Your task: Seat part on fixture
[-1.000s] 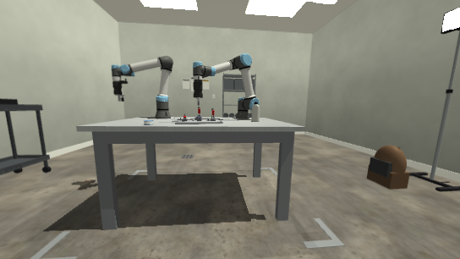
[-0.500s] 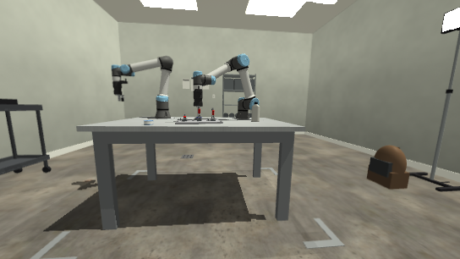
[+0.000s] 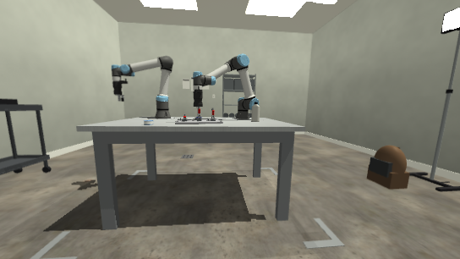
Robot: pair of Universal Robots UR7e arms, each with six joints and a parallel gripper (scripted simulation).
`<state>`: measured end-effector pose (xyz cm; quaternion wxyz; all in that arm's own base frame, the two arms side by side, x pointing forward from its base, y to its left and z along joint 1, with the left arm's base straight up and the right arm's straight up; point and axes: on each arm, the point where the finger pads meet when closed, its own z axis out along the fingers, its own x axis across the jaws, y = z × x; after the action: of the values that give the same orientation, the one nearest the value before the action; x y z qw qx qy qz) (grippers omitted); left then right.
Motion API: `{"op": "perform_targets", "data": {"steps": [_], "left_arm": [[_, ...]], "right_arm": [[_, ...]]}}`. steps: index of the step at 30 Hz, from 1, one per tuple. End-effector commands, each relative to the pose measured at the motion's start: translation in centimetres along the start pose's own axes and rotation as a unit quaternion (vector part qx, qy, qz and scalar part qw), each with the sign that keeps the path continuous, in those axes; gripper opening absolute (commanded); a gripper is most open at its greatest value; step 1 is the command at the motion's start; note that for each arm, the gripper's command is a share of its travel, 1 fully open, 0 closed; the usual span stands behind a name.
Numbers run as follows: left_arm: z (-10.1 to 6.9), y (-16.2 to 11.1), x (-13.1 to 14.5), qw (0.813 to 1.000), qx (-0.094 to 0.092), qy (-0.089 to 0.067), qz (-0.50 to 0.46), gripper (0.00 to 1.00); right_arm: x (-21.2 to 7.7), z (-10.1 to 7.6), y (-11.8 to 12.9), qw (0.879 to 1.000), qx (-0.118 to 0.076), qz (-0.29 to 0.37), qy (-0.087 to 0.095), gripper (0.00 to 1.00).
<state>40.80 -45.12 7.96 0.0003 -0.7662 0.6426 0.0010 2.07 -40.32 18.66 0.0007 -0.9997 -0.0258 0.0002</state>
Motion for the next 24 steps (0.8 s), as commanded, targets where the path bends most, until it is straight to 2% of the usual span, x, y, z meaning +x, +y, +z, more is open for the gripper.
{"op": "perform_targets", "data": {"steps": [1, 24], "left_arm": [[-0.1, 0.8, 0.0, 1.000, 0.000, 0.001, 0.000, 0.00], [-0.1, 6.2, -0.4, 1.000, 0.000, 0.001, 0.000, 0.00]], "right_arm": [[0.0, 0.0, 0.0, 1.000, -0.001, 0.000, 0.000, 1.00], [0.0, 0.0, 0.0, 1.000, -0.001, 0.000, 0.000, 1.00]]}}
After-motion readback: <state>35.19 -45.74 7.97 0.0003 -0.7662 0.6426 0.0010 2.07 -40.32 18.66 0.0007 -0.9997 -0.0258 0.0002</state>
